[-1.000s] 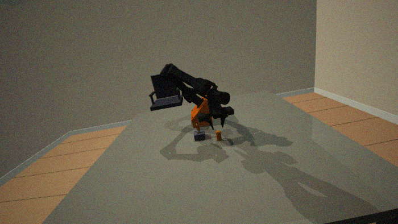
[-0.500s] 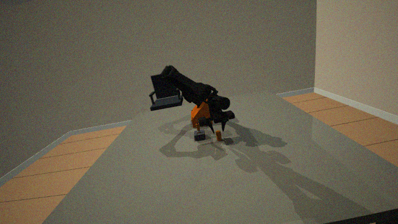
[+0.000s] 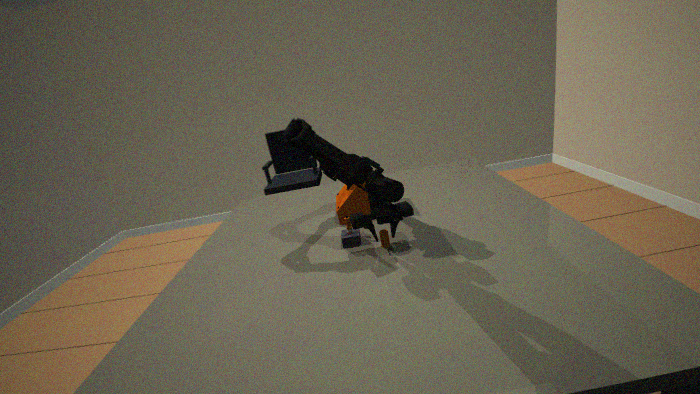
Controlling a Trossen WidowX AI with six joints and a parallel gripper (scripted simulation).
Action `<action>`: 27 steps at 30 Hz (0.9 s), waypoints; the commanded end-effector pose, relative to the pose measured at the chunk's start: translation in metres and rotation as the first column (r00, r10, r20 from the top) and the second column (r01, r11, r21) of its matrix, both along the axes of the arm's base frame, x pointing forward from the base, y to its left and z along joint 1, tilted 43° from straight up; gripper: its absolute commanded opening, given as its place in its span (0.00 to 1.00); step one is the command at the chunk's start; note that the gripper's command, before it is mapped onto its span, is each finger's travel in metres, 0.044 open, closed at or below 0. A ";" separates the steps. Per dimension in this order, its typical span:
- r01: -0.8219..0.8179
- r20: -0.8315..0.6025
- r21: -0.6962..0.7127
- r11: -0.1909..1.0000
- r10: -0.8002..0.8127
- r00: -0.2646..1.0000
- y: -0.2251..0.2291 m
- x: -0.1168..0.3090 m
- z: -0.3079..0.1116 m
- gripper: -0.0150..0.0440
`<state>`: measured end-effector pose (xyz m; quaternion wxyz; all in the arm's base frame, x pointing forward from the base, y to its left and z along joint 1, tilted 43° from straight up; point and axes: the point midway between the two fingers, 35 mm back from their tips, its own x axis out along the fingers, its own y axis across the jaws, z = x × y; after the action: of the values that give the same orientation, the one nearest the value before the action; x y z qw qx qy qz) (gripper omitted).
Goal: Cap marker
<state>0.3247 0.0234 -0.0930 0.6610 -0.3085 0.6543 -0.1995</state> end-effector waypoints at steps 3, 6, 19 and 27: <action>-0.003 -0.003 -0.008 1.000 0.003 1.000 -0.006 -0.001 -0.006 0.66; -0.003 -0.003 -0.007 1.000 0.003 1.000 -0.007 -0.001 -0.006 0.57; -0.003 -0.003 -0.007 1.000 0.003 1.000 -0.005 -0.001 -0.005 0.29; -0.004 -0.003 -0.005 1.000 0.004 1.000 0.014 -0.002 0.014 0.25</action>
<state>0.3210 0.0279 -0.0868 0.6539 -0.3151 0.6575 -0.2021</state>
